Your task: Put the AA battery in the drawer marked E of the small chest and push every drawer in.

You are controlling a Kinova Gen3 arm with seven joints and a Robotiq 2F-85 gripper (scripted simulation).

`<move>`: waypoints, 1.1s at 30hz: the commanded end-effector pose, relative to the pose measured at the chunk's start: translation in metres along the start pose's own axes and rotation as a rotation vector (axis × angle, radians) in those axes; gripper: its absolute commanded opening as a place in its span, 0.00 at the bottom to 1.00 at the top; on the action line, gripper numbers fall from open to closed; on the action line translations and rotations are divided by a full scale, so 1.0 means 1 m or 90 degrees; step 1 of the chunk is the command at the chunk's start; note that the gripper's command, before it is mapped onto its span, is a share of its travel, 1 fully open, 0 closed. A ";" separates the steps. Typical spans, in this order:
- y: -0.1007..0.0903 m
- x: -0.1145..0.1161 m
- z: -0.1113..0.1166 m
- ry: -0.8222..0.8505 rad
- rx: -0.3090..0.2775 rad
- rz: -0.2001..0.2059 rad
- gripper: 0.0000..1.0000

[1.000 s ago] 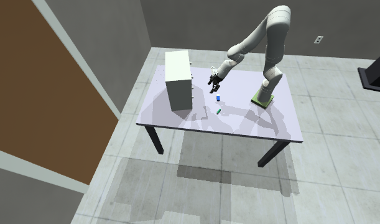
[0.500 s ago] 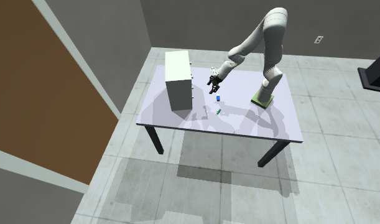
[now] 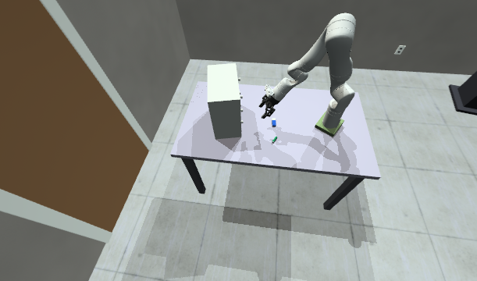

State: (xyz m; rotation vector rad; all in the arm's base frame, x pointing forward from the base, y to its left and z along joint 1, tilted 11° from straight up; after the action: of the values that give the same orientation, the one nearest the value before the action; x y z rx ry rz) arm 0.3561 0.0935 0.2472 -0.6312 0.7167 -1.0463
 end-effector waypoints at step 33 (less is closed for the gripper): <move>0.021 0.002 -0.011 0.001 0.059 0.006 1.00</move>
State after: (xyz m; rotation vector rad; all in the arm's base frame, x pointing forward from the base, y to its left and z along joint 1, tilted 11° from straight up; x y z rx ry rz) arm 0.3601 0.0987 0.2279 -0.5411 0.6632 -1.0621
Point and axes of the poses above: the point where the finger pads meet when closed, its own y axis out along the fingers, its own x axis across the jaws, z = x × y, the point moved 10 cm from there along -y, back along the fingers, and after that the axes turned 8 degrees about y, right-handed, at the moved point
